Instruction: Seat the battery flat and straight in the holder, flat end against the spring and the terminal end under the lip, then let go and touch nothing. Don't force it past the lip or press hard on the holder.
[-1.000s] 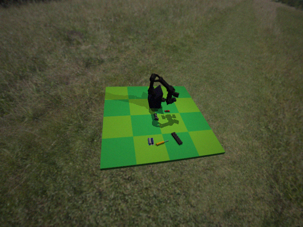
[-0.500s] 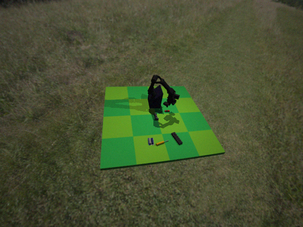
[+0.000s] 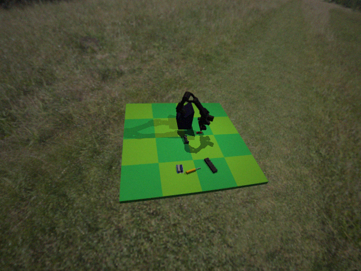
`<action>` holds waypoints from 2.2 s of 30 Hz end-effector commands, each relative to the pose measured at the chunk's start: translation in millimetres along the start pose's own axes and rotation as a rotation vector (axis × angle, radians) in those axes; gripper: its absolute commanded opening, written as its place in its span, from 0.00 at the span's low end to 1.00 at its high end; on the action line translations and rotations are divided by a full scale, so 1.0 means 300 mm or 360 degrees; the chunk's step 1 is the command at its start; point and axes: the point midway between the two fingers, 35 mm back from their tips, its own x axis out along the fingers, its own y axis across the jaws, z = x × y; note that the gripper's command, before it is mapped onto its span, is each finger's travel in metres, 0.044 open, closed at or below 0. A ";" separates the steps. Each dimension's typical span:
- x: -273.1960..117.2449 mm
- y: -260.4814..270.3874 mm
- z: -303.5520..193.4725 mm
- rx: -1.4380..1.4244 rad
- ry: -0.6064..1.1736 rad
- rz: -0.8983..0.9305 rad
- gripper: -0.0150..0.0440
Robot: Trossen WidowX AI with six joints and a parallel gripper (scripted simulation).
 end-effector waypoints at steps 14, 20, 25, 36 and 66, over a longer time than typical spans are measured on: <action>0.060 0.010 -0.012 -0.0154 0.0026 0.0003 0.65; 0.093 0.008 -0.012 -0.0154 0.0026 0.0003 0.65; 0.120 0.008 -0.013 -0.0154 0.0027 0.0002 0.65; 0.179 0.011 -0.017 -0.0153 0.0030 0.0002 0.65; 0.024 0.012 -0.012 -0.0154 0.0026 0.0003 0.37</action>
